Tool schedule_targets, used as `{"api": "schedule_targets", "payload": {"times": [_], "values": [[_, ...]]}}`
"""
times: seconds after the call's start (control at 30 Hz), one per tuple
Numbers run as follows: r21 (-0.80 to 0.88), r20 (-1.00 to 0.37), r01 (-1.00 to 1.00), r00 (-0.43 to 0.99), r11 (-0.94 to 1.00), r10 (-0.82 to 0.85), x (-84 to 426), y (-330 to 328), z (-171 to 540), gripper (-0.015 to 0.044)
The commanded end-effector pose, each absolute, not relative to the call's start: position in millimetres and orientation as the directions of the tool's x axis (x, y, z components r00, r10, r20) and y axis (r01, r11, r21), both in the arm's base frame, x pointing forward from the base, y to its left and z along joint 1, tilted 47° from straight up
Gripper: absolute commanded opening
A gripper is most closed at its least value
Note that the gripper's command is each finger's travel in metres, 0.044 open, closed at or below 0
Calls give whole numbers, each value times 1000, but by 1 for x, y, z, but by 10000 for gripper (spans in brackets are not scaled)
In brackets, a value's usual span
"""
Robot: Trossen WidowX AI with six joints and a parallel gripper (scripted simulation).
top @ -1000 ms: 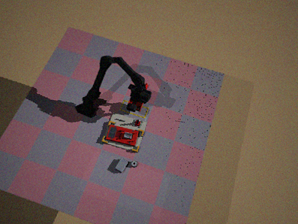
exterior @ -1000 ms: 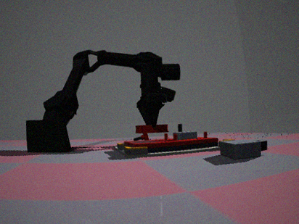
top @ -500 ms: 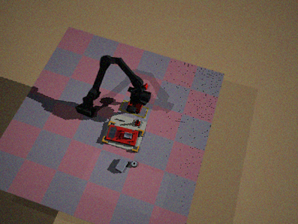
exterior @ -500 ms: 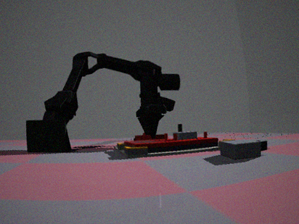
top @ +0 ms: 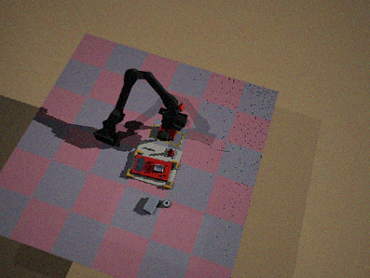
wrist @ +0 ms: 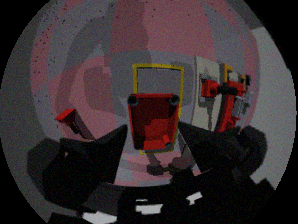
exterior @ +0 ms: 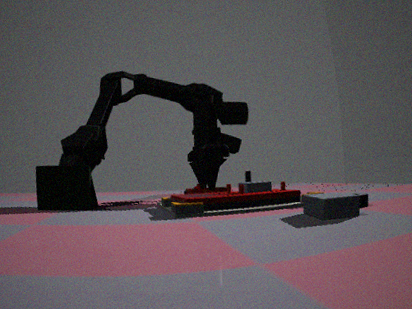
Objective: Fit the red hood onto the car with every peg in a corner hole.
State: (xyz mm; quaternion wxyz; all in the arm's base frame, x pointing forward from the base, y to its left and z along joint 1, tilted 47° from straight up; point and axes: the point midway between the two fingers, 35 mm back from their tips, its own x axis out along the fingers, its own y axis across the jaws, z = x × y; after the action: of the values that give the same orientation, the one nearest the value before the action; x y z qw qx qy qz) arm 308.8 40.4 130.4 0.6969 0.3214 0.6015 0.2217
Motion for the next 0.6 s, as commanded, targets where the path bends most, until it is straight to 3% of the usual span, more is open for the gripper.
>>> {"api": "schedule_targets", "payload": {"times": [0.0,0.33,0.57], "values": [[714,-696,77,177,696,696,308,39,131,440],[721,-690,78,180,689,701,295,-15,183,440],[721,-689,79,190,688,700,298,-11,179,440]]}}
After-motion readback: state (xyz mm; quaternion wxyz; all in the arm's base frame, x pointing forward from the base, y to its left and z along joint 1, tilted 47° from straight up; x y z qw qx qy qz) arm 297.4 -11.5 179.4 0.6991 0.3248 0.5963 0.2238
